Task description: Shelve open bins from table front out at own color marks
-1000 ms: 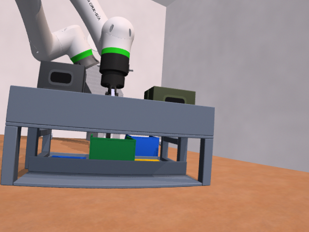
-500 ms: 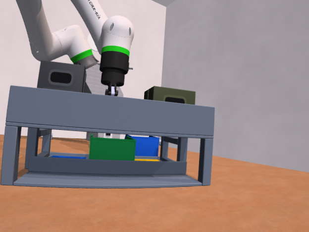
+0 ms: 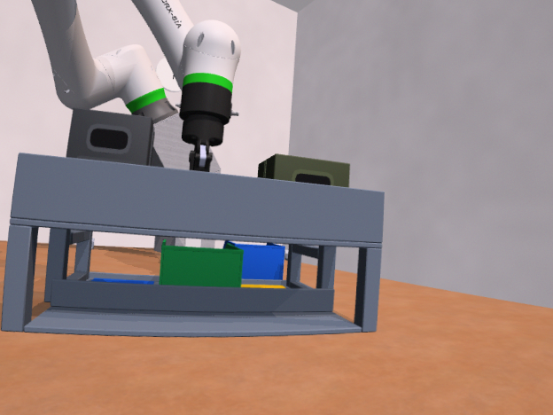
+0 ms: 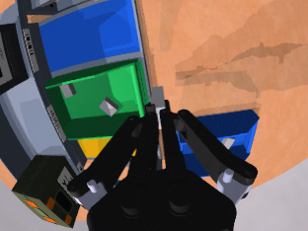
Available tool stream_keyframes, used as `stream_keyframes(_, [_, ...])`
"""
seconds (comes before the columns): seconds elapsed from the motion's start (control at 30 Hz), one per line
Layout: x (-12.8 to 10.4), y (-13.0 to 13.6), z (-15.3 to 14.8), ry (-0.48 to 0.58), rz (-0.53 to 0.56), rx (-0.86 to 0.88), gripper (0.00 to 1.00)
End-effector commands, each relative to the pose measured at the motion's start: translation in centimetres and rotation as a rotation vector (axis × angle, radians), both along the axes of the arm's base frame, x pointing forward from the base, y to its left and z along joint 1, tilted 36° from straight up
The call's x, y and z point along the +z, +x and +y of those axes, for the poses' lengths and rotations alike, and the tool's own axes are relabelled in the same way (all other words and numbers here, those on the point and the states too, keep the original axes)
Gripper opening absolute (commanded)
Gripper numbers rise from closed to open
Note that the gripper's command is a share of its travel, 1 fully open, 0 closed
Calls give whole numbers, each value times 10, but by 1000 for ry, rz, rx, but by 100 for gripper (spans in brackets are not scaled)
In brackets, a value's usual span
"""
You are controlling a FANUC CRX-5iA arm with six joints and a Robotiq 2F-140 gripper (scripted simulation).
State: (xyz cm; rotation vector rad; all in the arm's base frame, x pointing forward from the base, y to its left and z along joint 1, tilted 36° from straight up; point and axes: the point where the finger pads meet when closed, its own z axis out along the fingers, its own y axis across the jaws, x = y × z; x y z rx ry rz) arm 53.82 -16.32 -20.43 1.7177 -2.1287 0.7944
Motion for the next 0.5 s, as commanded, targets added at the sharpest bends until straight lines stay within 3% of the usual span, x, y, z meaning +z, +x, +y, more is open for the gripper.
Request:
stream_keyframes(0.0, [10,-1,7,0,1,0,0])
stream_keyframes(0.47, [34,-5,25,0,1,0,0])
